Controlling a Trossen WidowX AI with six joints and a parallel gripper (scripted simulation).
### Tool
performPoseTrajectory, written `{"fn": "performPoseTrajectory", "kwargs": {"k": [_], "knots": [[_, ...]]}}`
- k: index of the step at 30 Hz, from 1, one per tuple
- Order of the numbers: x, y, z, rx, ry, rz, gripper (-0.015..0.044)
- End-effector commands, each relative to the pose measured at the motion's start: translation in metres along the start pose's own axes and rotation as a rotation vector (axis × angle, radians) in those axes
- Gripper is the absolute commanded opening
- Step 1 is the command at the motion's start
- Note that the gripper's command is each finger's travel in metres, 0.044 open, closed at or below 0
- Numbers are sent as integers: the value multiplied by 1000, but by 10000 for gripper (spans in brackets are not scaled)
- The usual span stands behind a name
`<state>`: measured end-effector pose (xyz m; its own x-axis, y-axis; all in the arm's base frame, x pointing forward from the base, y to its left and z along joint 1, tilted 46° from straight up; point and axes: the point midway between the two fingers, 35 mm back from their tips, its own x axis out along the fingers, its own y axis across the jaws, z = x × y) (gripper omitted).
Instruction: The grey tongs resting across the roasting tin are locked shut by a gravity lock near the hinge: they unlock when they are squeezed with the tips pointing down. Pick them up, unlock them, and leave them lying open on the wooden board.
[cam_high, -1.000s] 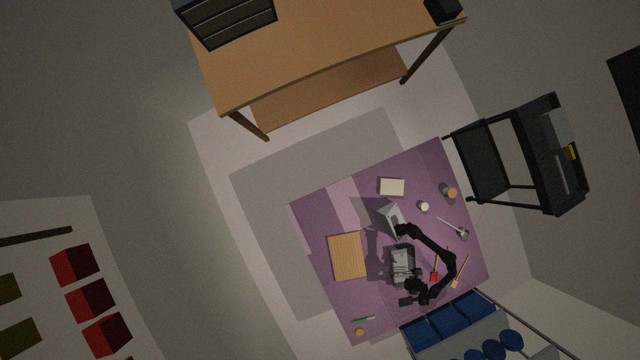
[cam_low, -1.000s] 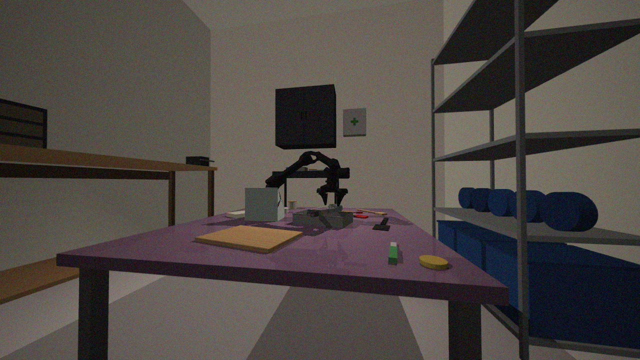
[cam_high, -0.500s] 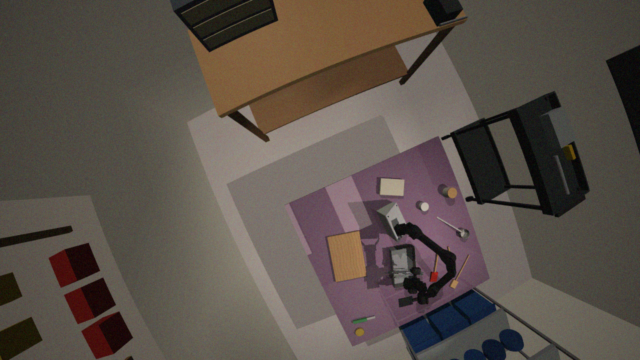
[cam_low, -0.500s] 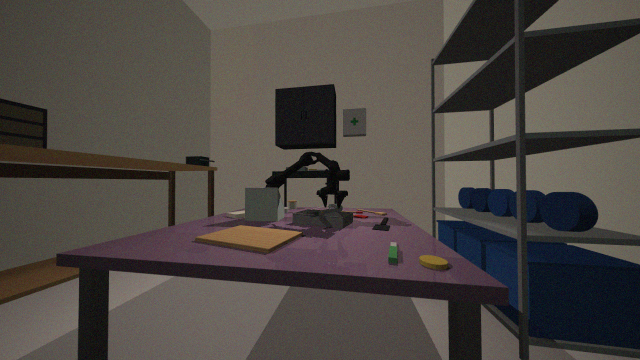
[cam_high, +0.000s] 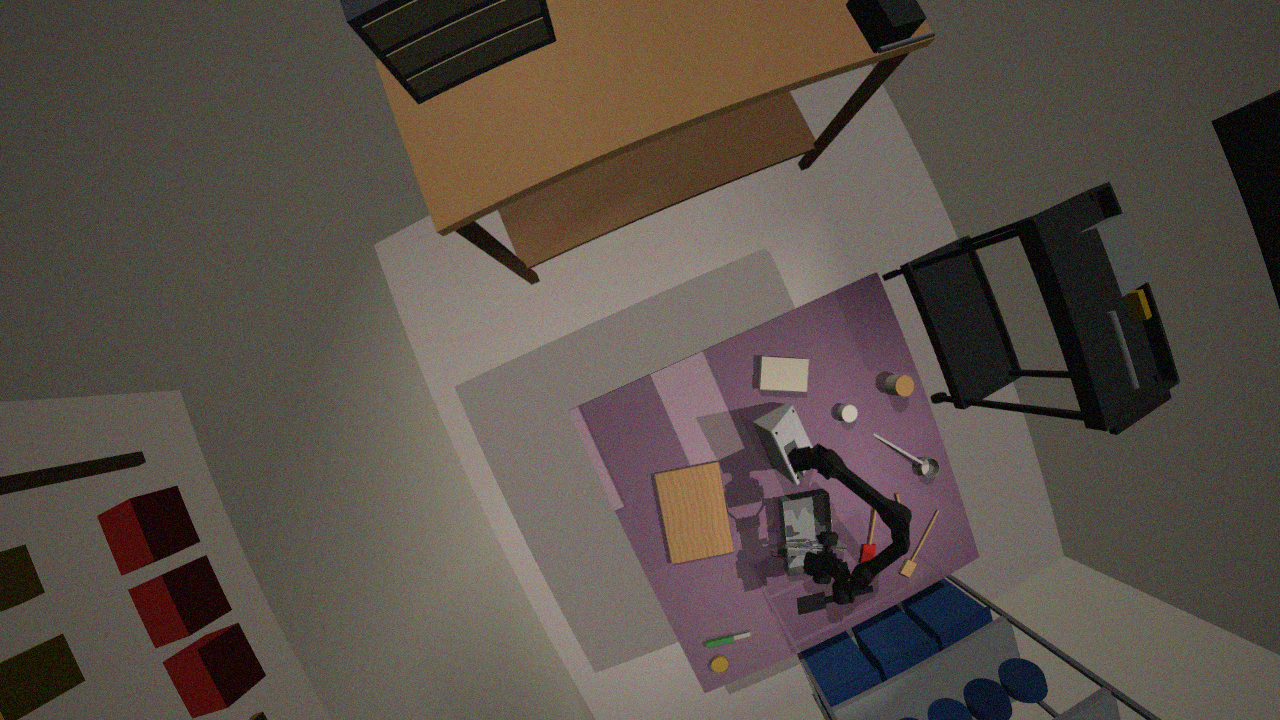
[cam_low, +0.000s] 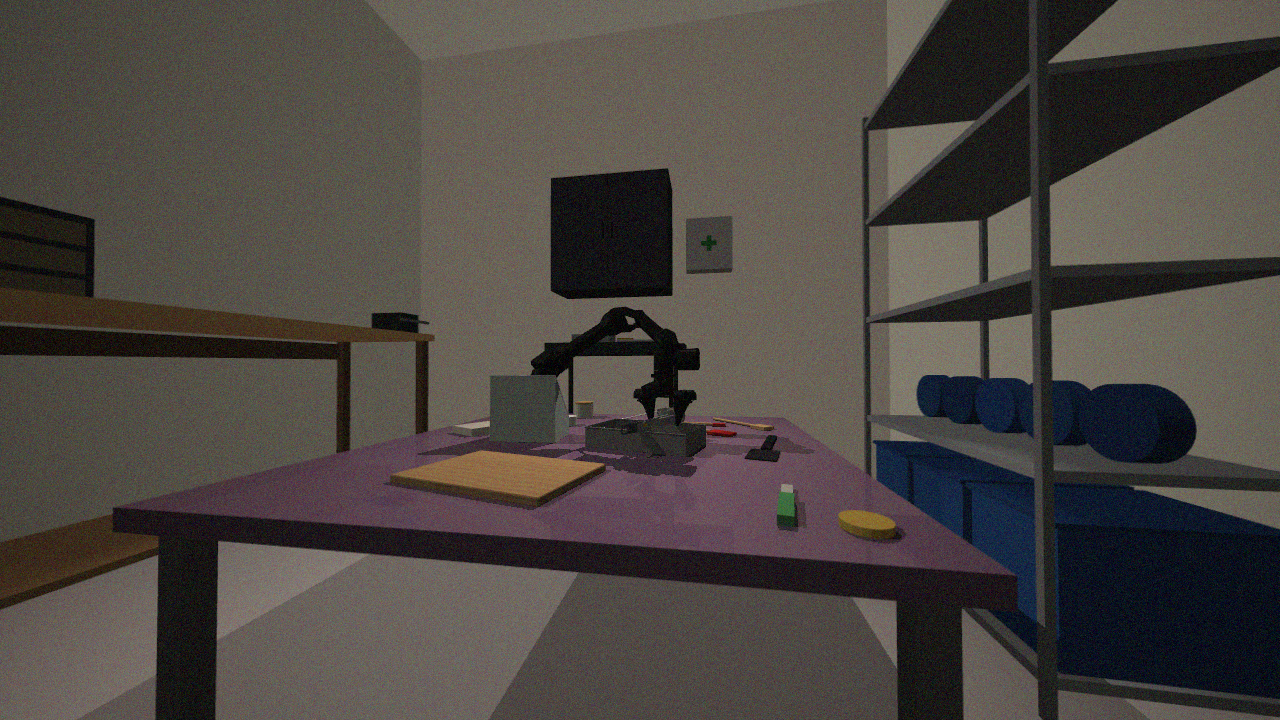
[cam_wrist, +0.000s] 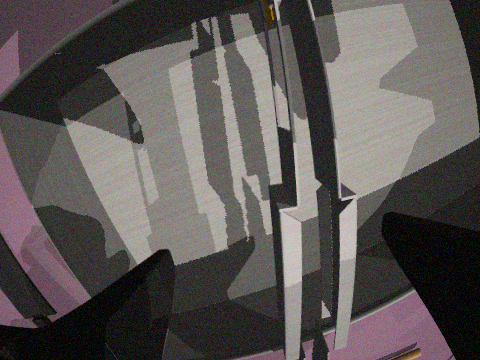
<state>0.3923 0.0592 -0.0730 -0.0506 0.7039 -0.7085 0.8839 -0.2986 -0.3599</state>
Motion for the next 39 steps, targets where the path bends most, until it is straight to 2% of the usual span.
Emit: {"fn": "performPoseTrajectory", "kwargs": {"k": [1, 19, 31, 39], "knots": [[9, -2, 2, 11, 3, -6, 440], [34, -4, 2, 11, 5, -8, 440], [30, -2, 0, 0, 2, -3, 125], [30, -2, 0, 0, 2, -3, 72]]}}
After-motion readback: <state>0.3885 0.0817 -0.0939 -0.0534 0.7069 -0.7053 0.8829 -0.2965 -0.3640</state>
